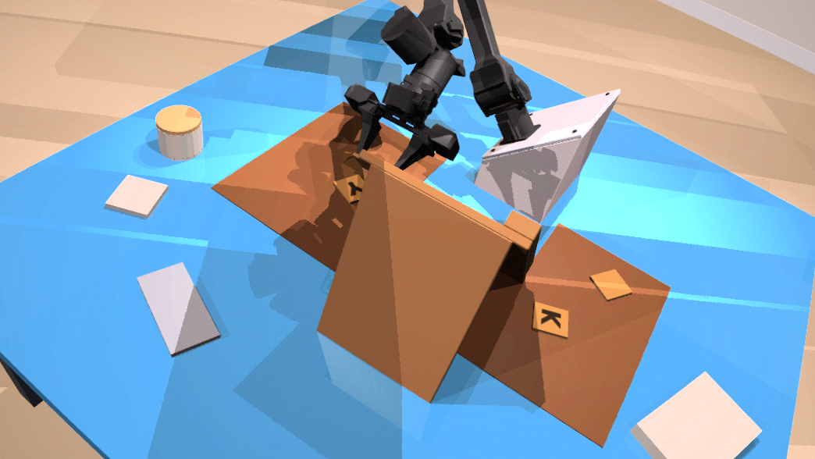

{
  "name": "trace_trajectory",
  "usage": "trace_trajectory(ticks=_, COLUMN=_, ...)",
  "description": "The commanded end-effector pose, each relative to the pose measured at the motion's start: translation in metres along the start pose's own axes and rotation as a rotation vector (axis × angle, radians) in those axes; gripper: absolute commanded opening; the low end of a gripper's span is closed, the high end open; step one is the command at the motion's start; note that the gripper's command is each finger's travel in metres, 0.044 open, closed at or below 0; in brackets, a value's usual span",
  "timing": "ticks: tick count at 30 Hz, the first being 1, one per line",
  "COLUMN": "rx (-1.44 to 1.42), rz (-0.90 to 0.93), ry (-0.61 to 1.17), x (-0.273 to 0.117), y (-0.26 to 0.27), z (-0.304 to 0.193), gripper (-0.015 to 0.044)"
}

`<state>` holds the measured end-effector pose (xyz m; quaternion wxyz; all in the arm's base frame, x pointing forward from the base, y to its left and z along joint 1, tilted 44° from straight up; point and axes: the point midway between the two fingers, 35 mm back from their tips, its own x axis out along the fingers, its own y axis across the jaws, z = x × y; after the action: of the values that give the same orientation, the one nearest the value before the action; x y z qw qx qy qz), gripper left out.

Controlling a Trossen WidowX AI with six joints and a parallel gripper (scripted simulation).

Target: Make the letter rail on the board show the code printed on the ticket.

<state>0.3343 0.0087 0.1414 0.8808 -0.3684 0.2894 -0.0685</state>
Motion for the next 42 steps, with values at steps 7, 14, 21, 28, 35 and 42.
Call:
trace_trajectory(ticks=7, rx=0.001, rz=-0.003, ry=0.003, x=0.0, y=0.006, z=-0.001, gripper=0.0)
trace_trajectory(ticks=14, rx=0.001, rz=-0.003, ry=0.003, x=0.0, y=0.009, z=-0.001, gripper=0.0)
trace_trajectory(ticks=21, rx=0.001, rz=-0.002, ry=0.004, x=0.0, y=0.013, z=-0.001, gripper=0.0)
trace_trajectory(ticks=28, rx=0.002, rz=-0.002, ry=0.004, x=0.0, y=0.016, z=-0.001, gripper=0.0)
trace_trajectory(ticks=35, rx=0.002, rz=-0.002, ry=0.004, x=0.0, y=0.02, z=-0.001, gripper=0.0)
trace_trajectory(ticks=42, rx=0.002, rz=-0.002, ry=0.004, x=0.0, y=0.023, z=-0.001, gripper=0.0)
